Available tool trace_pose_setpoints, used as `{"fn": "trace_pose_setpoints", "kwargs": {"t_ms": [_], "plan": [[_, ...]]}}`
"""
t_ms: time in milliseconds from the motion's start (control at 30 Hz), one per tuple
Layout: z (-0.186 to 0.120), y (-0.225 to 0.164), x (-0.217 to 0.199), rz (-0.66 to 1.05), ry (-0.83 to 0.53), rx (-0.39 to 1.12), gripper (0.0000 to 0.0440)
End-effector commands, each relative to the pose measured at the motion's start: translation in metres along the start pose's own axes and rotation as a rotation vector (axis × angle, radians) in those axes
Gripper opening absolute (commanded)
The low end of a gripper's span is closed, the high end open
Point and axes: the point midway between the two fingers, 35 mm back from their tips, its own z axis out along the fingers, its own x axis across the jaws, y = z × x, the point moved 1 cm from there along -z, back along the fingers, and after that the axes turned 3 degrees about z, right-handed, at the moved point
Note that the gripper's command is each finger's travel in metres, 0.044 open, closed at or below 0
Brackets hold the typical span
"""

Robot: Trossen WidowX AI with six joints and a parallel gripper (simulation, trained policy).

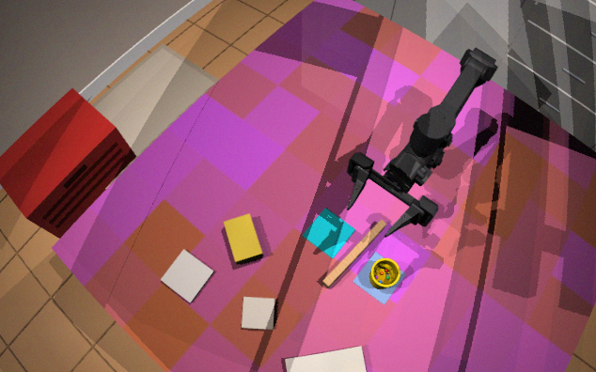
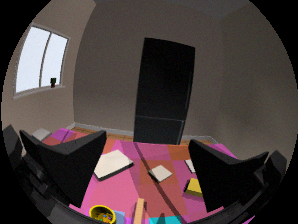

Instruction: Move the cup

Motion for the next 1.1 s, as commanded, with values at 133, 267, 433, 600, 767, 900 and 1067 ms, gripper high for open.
{"fn": "trace_pose_setpoints", "kwargs": {"t_ms": [133,267,433,600,767,900,1067], "plan": [[0.001,0.003,0.003,0.007,0.008,0.014,0.0269],[0.002,0.004,0.005,0.023,0.01,0.039,0.0164],[0.005,0.004,0.009,0.057,0.015,0.086,0.0098],[0.009,0.005,0.015,0.105,0.027,0.132,0.011],[0.014,0.006,0.022,0.157,0.038,0.181,0.0119],[0.017,0.006,0.027,0.199,0.043,0.223,0.0123],[0.022,0.006,0.033,0.253,0.045,0.278,0.0128]]}}
